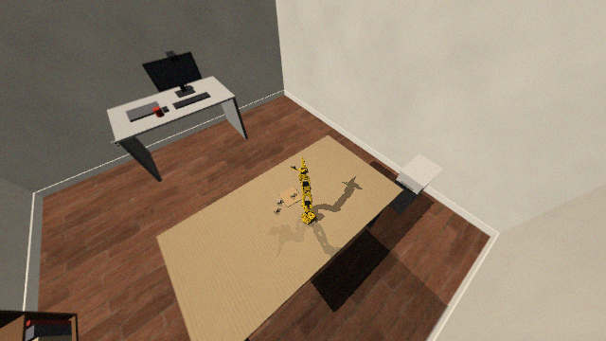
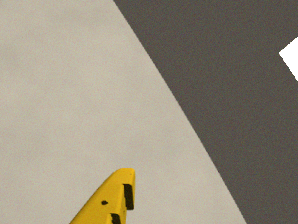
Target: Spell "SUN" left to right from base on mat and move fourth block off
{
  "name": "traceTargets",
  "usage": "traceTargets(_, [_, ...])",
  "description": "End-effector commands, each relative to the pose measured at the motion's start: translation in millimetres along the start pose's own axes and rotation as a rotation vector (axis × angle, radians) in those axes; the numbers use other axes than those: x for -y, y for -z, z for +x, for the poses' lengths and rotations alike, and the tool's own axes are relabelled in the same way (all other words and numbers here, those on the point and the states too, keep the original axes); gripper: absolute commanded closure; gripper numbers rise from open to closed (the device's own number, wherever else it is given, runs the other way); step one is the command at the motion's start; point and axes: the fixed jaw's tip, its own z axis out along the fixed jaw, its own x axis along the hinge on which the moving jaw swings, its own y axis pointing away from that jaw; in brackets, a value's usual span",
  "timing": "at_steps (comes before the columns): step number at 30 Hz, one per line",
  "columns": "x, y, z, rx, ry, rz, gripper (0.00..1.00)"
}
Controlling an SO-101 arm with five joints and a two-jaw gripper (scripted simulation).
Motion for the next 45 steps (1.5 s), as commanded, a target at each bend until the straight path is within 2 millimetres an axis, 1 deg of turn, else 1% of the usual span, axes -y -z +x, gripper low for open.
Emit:
traceTargets(1, [28, 9, 5, -0.017, -0.001, 0.094, 0.0])
traceTargets(10, [34, 12, 6, -0.019, -0.001, 0.112, 0.0])
traceTargets(18, [59, 27, 10, -0.033, -0.001, 0.193, 0.0])
traceTargets(27, [64, 31, 11, -0.036, -0.001, 0.211, 0.0])
traceTargets(36, [89, 50, 15, -0.05, -0.001, 0.298, 0.0])
traceTargets(42, [90, 51, 15, -0.051, -0.001, 0.303, 0.0])
traceTargets(45, [87, 50, 14, -0.045, -0.016, 0.289, 0.0])
